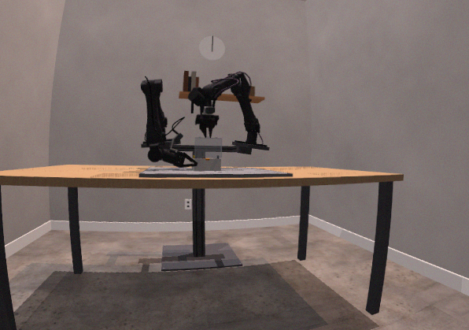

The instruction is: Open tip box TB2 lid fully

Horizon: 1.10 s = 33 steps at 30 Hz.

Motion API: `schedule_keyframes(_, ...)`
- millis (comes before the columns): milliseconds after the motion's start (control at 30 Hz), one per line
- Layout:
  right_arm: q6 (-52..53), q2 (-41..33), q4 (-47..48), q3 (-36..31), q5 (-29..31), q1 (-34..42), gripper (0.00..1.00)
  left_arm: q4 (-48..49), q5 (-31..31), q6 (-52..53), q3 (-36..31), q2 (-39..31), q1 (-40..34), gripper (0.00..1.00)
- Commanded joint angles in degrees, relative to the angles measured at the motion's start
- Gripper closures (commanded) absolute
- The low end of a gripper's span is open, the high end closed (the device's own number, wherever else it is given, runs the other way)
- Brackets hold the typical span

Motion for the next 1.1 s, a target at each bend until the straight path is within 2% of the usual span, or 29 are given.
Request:
schedule_keyframes(0, 0.23, 0.69, -0.33, 0.22, -0.73, 0.01, 0.16, -1.41, 0.40, 0.94, 2.12, -0.24, -0.26, 0.88)
schedule_keyframes(300, 0.23, 0.69, -0.33, 0.22, -0.73, 0.01, 0.16, -1.59, -0.08, 0.90, 2.28, -0.55, -0.26, 0.88)
schedule_keyframes(367, 0.23, 0.69, -0.33, 0.22, -0.73, 0.01, 0.16, -1.60, -0.08, 0.90, 2.29, -0.54, -0.26, 0.66)
schedule_keyframes(400, 0.23, 0.69, -0.33, 0.22, -0.73, 0.01, 0.16, -1.61, -0.08, 0.90, 2.30, -0.54, -0.26, 0.62)
schedule_keyframes(900, 0.23, 0.69, -0.33, 0.22, -0.73, 0.01, 0.16, 0.57, -0.83, 0.89, -0.58, -4.65, -0.85, 0.62)
schedule_keyframes(1067, 0.23, 0.69, -0.33, 0.22, -0.73, 0.01, 0.16, -2.29, -1.05, -0.50, -0.56, -5.99, -1.51, 0.62)
